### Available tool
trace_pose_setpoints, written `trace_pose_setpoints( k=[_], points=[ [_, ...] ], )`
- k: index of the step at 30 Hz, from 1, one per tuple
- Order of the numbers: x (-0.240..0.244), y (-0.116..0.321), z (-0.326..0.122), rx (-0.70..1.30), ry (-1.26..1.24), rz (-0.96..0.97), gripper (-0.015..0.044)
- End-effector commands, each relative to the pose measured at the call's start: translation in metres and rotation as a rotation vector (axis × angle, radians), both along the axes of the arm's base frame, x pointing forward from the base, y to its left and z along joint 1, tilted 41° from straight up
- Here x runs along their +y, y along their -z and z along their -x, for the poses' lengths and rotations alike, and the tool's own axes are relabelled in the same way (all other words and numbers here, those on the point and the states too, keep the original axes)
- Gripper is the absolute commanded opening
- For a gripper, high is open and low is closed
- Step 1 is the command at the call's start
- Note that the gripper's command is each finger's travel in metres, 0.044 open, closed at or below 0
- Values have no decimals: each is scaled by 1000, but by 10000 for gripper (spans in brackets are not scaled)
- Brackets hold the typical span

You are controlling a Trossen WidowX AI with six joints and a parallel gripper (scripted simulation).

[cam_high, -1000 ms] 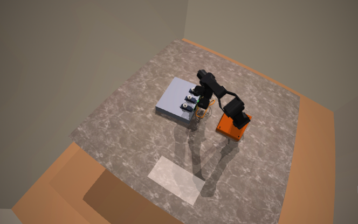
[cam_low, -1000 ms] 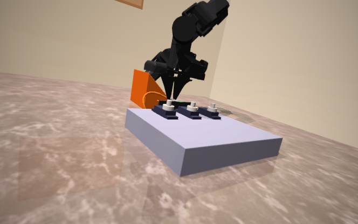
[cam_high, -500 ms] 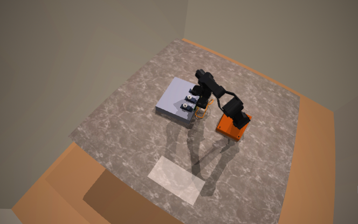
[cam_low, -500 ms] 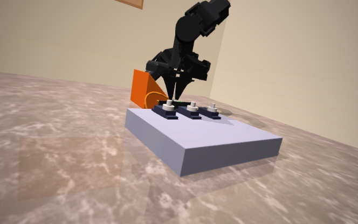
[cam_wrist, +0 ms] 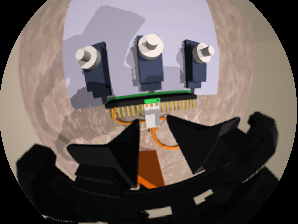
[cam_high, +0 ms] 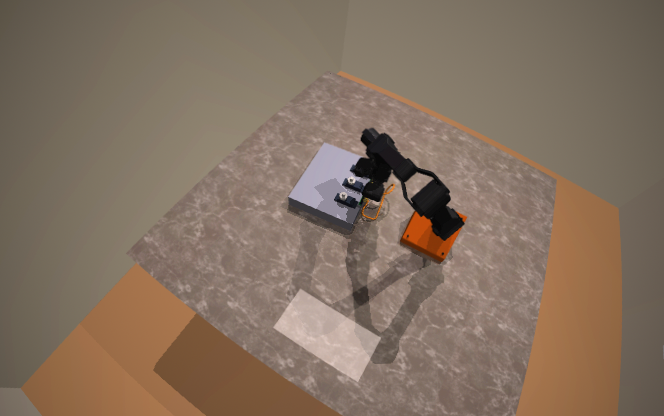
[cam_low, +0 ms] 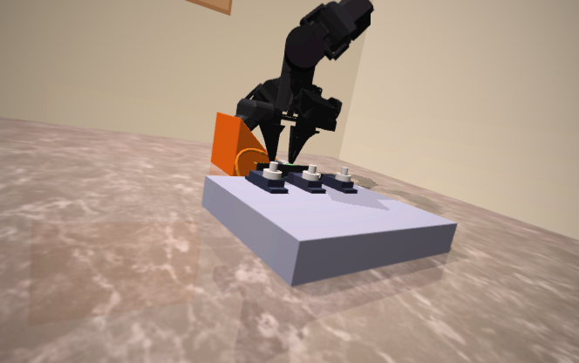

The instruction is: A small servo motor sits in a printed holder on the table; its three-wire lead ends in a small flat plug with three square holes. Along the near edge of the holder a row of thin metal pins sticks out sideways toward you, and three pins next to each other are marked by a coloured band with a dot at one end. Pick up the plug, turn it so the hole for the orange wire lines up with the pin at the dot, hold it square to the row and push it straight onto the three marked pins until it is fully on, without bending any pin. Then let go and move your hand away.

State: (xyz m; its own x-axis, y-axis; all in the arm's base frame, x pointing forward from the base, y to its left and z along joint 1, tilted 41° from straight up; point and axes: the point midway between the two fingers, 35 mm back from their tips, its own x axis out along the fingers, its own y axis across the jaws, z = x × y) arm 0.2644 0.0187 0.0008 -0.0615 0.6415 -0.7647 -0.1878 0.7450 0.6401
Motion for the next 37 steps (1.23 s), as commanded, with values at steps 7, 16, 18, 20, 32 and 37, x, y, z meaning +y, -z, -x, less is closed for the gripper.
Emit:
trace_pose_setpoints(
  k=[7, 16, 18, 20, 32, 37],
  points=[
    [-38, -44, -4, 4, 3, -2, 440],
    [-38, -44, -4, 4, 3, -2, 440],
    [-38, -44, -4, 4, 3, -2, 440],
    [-38, -44, -4, 4, 3, -2, 440],
    [-38, -44, -4, 4, 3, -2, 440],
    [-38, -44, -4, 4, 3, -2, 440]
  ],
)
